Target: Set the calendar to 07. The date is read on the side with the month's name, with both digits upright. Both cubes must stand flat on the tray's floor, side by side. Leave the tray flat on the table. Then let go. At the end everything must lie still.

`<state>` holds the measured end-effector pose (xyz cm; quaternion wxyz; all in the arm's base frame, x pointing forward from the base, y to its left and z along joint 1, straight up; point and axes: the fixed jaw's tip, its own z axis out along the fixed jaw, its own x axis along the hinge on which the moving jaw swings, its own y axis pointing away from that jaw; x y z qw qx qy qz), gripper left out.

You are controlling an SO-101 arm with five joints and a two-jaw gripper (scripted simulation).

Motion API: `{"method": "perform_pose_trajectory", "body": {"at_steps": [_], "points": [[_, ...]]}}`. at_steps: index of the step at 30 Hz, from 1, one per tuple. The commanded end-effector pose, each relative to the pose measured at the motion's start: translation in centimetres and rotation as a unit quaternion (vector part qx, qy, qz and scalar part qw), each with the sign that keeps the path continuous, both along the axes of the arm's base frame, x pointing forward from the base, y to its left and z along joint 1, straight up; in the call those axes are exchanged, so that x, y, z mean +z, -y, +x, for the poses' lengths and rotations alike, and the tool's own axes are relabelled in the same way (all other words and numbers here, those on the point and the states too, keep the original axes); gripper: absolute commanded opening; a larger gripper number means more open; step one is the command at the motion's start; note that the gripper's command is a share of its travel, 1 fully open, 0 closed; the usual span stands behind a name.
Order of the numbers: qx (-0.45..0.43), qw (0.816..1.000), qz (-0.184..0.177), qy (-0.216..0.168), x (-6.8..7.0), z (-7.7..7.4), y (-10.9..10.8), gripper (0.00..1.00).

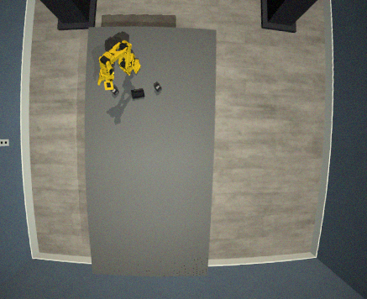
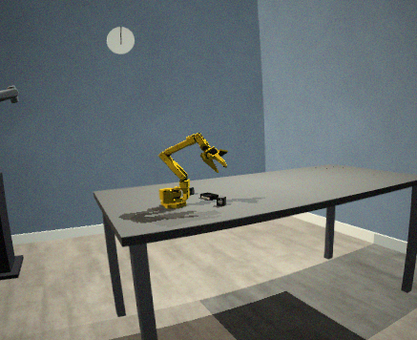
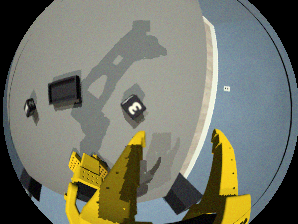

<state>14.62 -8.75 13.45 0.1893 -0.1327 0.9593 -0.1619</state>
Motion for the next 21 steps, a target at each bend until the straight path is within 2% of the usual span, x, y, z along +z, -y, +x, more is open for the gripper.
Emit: {"method": "perform_pose_trajectory", "body": {"at_steps": [1, 12, 21], "points": [[0.044, 0.998, -0.036, 0.005, 0.4, 0.0, 0.25, 0.35], [0.173, 0.979, -0.1, -0.037, -0.09, -0.28, 0.47, 0.35], [0.214, 0.968, -0.12, -0.051, -0.24, -0.36, 0.54, 0.35]]}}
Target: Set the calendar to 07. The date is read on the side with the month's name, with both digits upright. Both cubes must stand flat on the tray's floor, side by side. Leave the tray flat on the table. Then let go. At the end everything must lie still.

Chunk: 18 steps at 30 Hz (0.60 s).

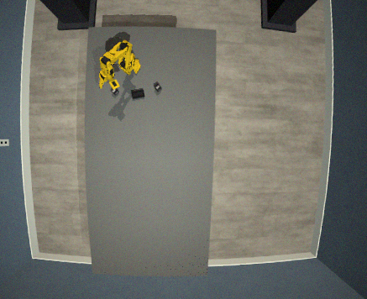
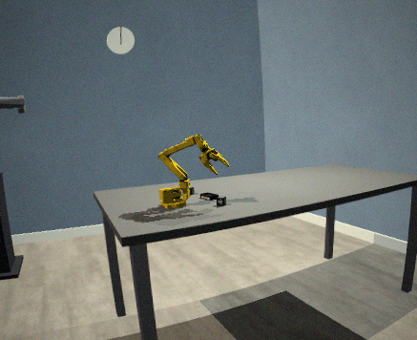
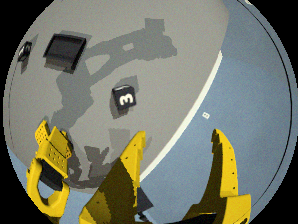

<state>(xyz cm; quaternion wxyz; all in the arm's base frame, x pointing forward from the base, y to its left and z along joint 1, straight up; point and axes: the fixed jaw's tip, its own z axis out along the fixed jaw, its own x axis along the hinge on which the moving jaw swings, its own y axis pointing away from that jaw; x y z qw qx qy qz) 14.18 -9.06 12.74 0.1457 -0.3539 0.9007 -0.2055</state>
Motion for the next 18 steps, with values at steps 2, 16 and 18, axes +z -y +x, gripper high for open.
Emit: {"method": "perform_pose_trajectory", "body": {"at_steps": [2, 16, 18], "points": [[0.018, 1.0, -0.022, 0.011, 0.46, 0.07, 0.25, 0.35], [0.025, 0.999, -0.022, 0.005, 0.3, 0.07, 0.27, 0.35], [0.025, 1.0, -0.017, -0.003, 0.03, 0.08, 0.28, 0.35]]}}
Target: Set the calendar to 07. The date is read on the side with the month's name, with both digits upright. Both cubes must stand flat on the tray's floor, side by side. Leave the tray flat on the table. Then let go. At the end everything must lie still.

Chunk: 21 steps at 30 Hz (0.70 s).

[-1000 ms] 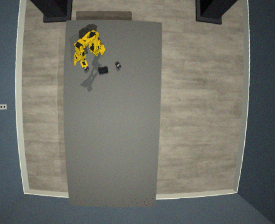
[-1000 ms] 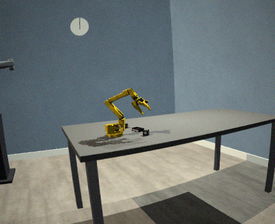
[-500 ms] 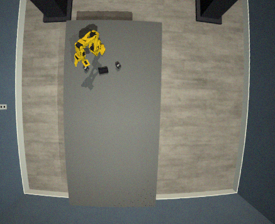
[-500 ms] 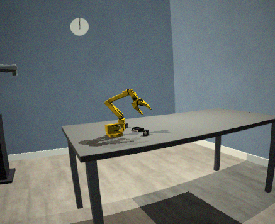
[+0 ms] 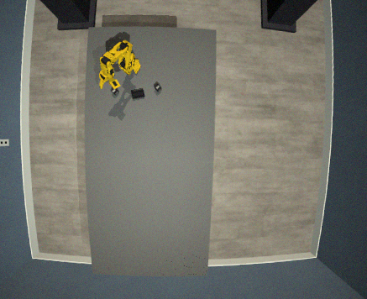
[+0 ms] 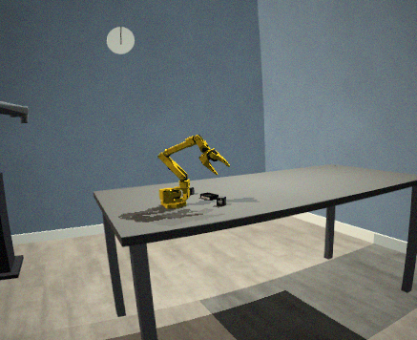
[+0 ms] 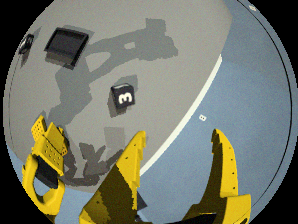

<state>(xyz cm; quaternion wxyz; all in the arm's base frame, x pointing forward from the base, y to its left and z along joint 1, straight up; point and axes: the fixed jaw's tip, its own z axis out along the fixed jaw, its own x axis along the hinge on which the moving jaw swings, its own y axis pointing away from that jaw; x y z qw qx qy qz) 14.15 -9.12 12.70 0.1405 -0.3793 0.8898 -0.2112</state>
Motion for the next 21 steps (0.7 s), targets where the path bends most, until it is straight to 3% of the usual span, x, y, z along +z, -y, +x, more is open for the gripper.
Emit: {"method": "perform_pose_trajectory", "body": {"at_steps": [1, 9, 11, 17, 21], "points": [[0.0, 1.0, 0.0, -0.003, -0.1, 0.1, 0.2, 0.35], [0.001, 0.994, 0.057, -0.089, -3.0, 0.0, 0.1, 0.35], [0.001, 0.994, 0.057, -0.089, -3.0, 0.0, 0.1, 0.35], [0.001, 0.982, 0.103, -0.158, -5.3, -0.5, -0.2, 0.35], [0.001, 0.975, 0.12, -0.184, -6.2, -0.8, -0.4, 0.35]]}}
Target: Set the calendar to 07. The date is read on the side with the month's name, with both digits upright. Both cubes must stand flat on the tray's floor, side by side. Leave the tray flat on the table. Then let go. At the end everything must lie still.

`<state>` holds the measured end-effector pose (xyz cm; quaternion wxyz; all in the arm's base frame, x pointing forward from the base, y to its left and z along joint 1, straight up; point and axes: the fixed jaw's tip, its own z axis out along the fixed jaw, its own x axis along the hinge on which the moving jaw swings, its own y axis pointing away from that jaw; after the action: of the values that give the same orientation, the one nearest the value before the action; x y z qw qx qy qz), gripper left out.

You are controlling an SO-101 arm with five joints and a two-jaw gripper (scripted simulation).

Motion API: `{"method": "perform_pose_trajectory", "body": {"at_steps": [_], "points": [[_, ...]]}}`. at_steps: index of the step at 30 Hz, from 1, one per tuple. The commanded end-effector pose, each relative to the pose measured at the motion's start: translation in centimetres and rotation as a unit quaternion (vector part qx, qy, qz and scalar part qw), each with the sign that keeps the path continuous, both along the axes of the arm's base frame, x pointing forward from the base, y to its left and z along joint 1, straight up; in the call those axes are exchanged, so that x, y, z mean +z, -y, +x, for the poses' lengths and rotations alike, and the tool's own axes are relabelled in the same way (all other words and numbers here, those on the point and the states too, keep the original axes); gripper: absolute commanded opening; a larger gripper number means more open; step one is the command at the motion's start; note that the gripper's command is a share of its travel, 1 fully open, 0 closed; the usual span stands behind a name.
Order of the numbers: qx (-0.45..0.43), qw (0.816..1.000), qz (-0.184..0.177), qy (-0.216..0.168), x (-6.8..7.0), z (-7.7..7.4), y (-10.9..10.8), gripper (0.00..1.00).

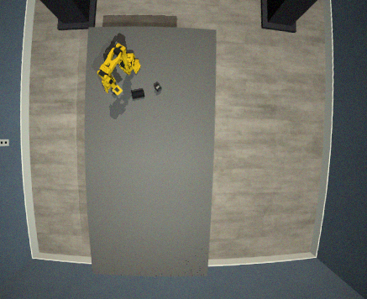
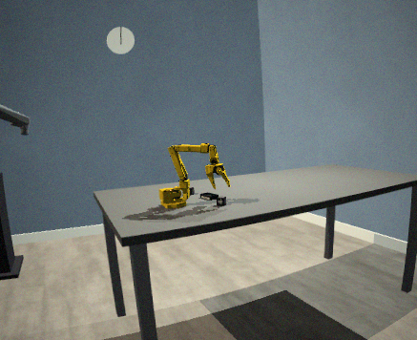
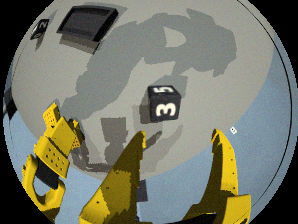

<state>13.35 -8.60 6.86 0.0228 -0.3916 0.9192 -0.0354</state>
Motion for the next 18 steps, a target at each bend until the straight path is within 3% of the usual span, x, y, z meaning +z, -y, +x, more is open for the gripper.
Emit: {"method": "perform_pose_trajectory", "body": {"at_steps": [1, 18], "points": [[0.001, 1.0, 0.007, -0.01, -0.42, 0.01, 0.14, 0.35], [0.003, 0.999, 0.018, -0.027, -0.94, -0.27, 0.25, 0.35]]}}
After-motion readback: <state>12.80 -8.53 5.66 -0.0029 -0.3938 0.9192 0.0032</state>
